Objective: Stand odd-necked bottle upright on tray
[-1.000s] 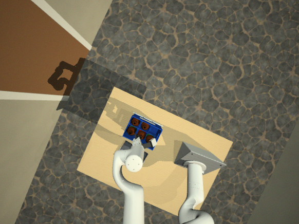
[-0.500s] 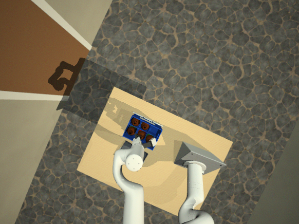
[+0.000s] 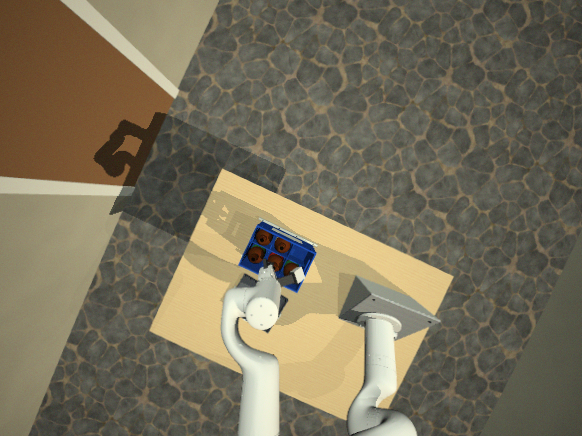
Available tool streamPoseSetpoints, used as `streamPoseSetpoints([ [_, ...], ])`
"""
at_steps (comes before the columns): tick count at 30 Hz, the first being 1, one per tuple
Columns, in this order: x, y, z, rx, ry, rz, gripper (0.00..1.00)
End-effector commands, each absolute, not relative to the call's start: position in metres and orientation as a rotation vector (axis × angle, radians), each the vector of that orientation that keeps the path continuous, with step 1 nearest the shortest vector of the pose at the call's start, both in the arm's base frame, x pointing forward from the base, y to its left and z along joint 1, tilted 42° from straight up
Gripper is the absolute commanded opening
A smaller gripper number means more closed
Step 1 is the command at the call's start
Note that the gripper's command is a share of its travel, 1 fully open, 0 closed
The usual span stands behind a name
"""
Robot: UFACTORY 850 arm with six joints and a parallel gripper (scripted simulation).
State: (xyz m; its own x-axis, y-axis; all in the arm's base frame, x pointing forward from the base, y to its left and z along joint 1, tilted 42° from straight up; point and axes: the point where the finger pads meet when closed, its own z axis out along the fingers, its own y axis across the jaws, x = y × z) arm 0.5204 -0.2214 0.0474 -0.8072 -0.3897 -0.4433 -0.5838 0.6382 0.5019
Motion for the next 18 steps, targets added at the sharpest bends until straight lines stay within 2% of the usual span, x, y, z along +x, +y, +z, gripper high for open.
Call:
streamPoseSetpoints([
  [1, 0.521, -0.219, 0.044, -0.784, 2.566, 0.936, 0.65],
  [18, 0.523, -0.209, 0.033, -0.784, 2.566, 0.936, 0.65],
])
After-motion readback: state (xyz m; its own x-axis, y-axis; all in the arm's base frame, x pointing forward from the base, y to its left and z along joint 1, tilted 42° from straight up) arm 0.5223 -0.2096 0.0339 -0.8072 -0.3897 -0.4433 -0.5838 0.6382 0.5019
